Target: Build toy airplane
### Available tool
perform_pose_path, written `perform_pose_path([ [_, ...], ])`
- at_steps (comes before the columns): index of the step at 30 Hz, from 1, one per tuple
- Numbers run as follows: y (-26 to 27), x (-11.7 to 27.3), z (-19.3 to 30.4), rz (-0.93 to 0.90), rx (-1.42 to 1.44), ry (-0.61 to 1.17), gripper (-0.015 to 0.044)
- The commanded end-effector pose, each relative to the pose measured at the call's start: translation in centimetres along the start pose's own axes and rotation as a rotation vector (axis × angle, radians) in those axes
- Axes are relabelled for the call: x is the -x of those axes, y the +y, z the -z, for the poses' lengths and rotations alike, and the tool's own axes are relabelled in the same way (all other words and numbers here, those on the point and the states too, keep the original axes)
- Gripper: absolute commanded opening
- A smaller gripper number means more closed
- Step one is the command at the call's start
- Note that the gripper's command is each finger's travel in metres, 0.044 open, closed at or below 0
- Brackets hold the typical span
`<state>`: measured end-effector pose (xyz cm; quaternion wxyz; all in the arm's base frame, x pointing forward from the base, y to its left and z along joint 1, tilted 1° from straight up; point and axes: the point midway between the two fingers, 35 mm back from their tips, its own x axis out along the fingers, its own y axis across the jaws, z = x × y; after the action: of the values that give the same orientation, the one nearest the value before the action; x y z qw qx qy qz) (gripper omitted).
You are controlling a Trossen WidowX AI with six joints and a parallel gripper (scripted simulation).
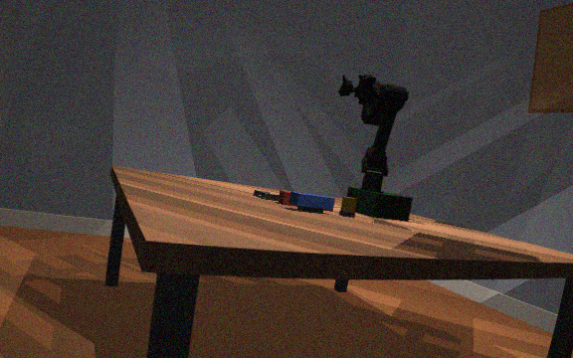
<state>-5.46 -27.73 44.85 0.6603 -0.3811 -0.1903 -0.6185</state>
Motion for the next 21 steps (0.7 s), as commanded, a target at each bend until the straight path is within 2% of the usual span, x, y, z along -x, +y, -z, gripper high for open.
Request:
perform_pose_path([
  [1,0.0,0.0,0.0,0.000,0.000,0.000,0.0426],
  [5,2.2,-1.1,2.2,-0.039,-0.117,0.074,0.0440],
  [12,10.7,-2.8,7.3,-0.185,-0.404,0.313,0.0440],
  [21,25.0,0.2,10.8,-0.446,-0.635,0.697,0.0440],
])
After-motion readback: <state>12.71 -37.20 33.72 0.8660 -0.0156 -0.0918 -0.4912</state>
